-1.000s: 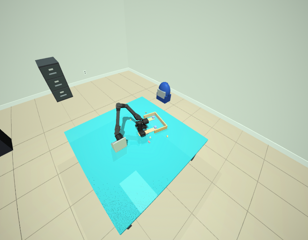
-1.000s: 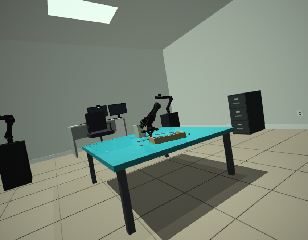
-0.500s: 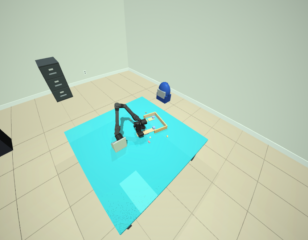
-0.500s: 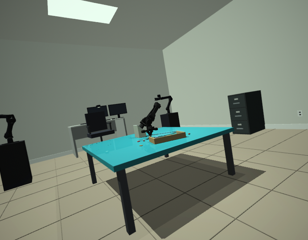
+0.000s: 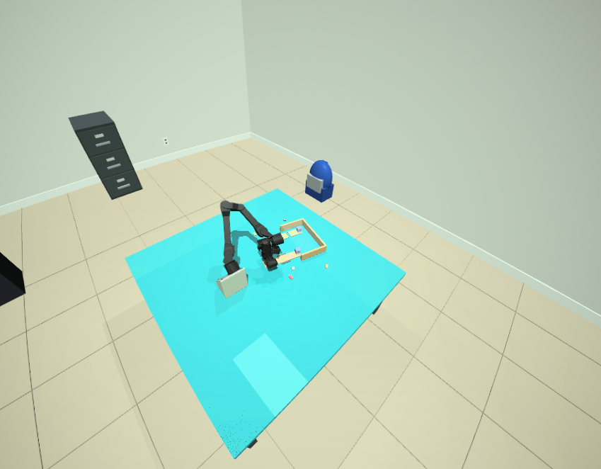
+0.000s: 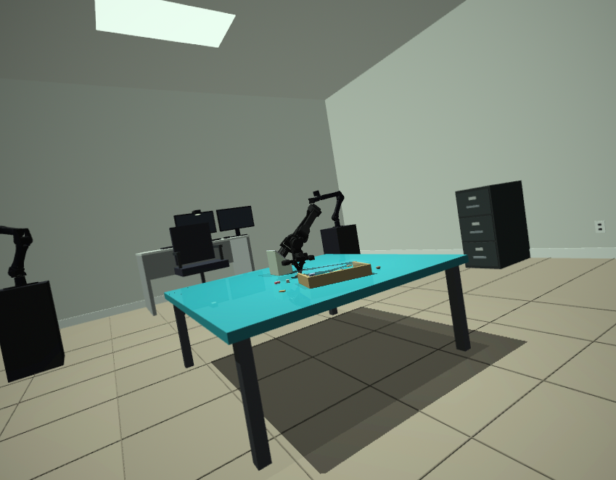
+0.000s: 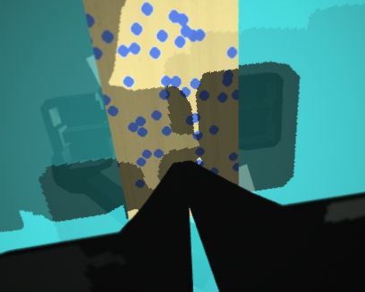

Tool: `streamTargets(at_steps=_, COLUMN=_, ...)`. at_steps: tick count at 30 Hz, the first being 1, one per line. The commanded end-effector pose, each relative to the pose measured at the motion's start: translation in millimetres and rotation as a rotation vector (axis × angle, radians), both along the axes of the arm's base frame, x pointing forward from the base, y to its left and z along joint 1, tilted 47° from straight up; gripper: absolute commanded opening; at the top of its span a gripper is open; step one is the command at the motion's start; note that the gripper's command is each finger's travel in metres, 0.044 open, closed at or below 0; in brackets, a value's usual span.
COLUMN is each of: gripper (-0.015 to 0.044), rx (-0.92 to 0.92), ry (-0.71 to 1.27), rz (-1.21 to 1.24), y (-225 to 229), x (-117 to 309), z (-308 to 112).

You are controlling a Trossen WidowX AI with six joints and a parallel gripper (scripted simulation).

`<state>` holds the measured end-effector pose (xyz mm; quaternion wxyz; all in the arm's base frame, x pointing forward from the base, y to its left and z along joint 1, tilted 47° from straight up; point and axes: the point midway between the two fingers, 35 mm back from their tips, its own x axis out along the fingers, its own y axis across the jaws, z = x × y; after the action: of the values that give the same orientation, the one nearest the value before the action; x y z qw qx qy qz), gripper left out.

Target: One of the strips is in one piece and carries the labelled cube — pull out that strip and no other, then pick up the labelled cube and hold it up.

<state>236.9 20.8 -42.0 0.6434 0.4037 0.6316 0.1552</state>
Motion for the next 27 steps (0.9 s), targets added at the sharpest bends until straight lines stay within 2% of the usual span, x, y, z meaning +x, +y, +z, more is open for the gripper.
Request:
streamTargets(at_steps=1, gripper=0.0000, rx=0.009, ry=0.026, rz=0.013, y=7, x=-15, z=-3)
streamTargets(at_steps=27, gripper=0.0000, rx=0.010, ry=0.028, rz=0.013, y=18, x=-49, z=2)
